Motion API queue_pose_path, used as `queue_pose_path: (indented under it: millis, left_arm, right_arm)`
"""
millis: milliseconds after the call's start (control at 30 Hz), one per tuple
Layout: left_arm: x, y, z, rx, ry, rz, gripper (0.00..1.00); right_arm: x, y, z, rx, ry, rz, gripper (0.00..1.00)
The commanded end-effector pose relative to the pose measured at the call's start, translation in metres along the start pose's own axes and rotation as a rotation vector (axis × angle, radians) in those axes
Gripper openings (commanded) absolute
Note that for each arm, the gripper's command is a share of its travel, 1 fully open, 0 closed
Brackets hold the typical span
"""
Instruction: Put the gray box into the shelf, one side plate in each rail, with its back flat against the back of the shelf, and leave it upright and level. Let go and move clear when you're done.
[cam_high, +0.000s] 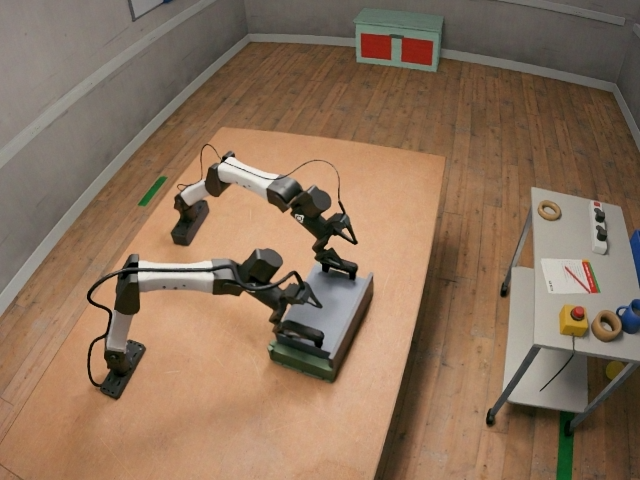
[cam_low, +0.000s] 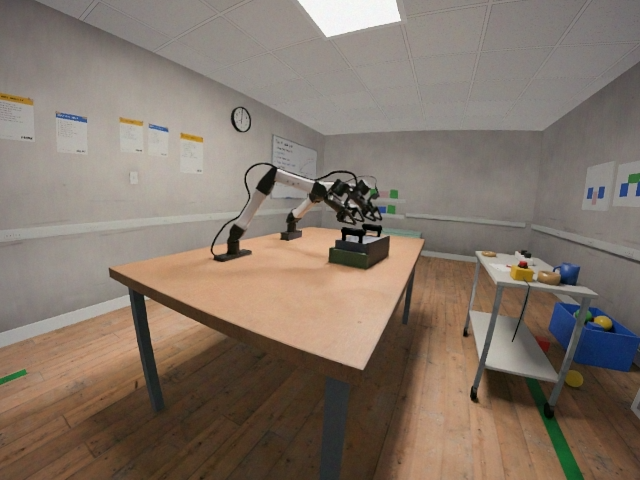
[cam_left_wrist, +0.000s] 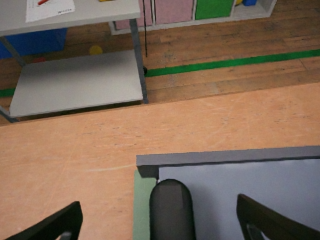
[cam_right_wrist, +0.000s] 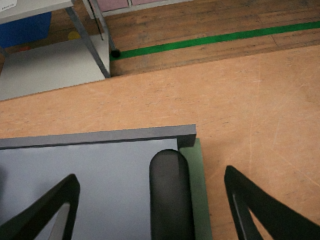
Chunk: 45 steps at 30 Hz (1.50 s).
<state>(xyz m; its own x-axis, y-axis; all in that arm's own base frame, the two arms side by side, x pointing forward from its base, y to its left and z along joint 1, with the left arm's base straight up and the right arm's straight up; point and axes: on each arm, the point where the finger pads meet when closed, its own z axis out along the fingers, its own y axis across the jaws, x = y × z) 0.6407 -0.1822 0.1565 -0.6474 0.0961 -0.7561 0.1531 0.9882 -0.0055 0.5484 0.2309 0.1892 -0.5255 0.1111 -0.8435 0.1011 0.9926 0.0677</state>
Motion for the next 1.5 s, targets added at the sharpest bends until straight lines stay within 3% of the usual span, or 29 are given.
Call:
queue_pose_path:
  millis: [0, 333, 600, 767, 800, 900, 1000, 1033, 1200, 1267, 1333, 1467]
  left_arm:
    - [-0.025, 0.002, -0.024, -0.005, -0.072, -0.007, 1.0]
    - [-0.022, -0.001, -0.043, -0.002, -0.071, -0.009, 1.0]
    - [-0.011, -0.004, -0.078, -0.005, -0.04, -0.01, 1.0]
    - [-0.012, 0.0, -0.086, -0.001, -0.048, -0.003, 1.0]
    - [-0.007, 0.0, -0.073, -0.004, -0.034, 0.0, 1.0]
    - [-0.007, 0.001, -0.072, -0.004, -0.035, -0.001, 1.0]
    - [0.01, 0.0, -0.073, 0.006, 0.038, 0.01, 1.0]
    - [0.006, 0.001, -0.087, 0.011, 0.04, 0.013, 1.0]
    - [0.033, 0.003, -0.111, 0.034, 0.207, 0.035, 1.0]
    - [0.033, 0.003, -0.111, 0.034, 0.207, 0.035, 1.0]
    - [0.065, 0.004, -0.101, 0.038, 0.337, 0.05, 1.0]
    - [0.082, 0.007, -0.116, 0.052, 0.448, 0.062, 1.0]
  right_arm:
    - [-0.015, -0.001, -0.02, -0.004, -0.04, 0.015, 1.0]
    - [-0.013, -0.002, -0.039, -0.003, -0.038, 0.02, 1.0]
    - [-0.009, -0.005, -0.079, 0.001, -0.028, 0.013, 1.0]
    - [-0.009, -0.001, -0.071, 0.001, -0.033, 0.018, 1.0]
    - [0.002, 0.001, -0.06, 0.004, -0.01, -0.002, 1.0]
    - [-0.002, 0.001, -0.064, 0.001, -0.017, 0.003, 1.0]
    - [0.007, 0.0, -0.064, -0.011, 0.018, -0.032, 1.0]
    - [-0.001, -0.001, -0.074, -0.037, 0.014, -0.037, 1.0]
    - [0.026, -0.006, -0.095, -0.175, 0.171, -0.21, 1.0]
    - [0.026, -0.006, -0.095, -0.175, 0.171, -0.21, 1.0]
    - [0.039, -0.012, -0.107, -0.241, 0.247, -0.291, 1.0]
    - [0.039, -0.019, -0.129, -0.339, 0.314, -0.387, 1.0]
